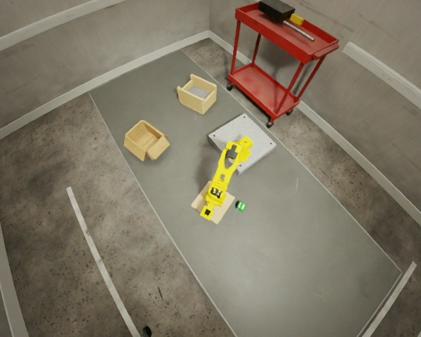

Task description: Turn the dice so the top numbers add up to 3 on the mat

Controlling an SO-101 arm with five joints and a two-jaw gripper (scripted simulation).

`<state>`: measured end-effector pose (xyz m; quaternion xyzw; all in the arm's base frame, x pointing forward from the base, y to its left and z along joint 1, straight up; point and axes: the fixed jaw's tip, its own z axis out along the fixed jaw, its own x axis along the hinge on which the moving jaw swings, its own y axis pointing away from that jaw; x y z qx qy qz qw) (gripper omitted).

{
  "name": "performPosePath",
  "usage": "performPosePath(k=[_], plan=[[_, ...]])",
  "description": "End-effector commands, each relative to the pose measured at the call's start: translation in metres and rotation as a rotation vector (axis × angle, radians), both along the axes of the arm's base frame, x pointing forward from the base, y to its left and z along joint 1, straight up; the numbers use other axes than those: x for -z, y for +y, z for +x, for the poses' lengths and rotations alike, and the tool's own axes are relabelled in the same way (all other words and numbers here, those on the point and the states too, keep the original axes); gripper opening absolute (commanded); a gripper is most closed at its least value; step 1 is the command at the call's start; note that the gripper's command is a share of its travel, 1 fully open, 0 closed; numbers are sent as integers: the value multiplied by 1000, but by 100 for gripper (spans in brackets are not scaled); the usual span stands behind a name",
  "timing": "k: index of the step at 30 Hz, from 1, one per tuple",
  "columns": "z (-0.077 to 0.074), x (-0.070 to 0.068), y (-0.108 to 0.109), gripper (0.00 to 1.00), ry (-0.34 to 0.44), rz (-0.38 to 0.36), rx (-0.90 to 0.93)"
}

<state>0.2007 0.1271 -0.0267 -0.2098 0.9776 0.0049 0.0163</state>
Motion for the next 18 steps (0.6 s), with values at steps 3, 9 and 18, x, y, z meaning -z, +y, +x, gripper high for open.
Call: performPosePath(k=[3, 9, 18], plan=[[-5, 5, -1, 36, 21, -11, 1], [-5, 5, -1, 36, 21, -11, 1], [-4, -7, 0, 36, 21, -11, 1]])
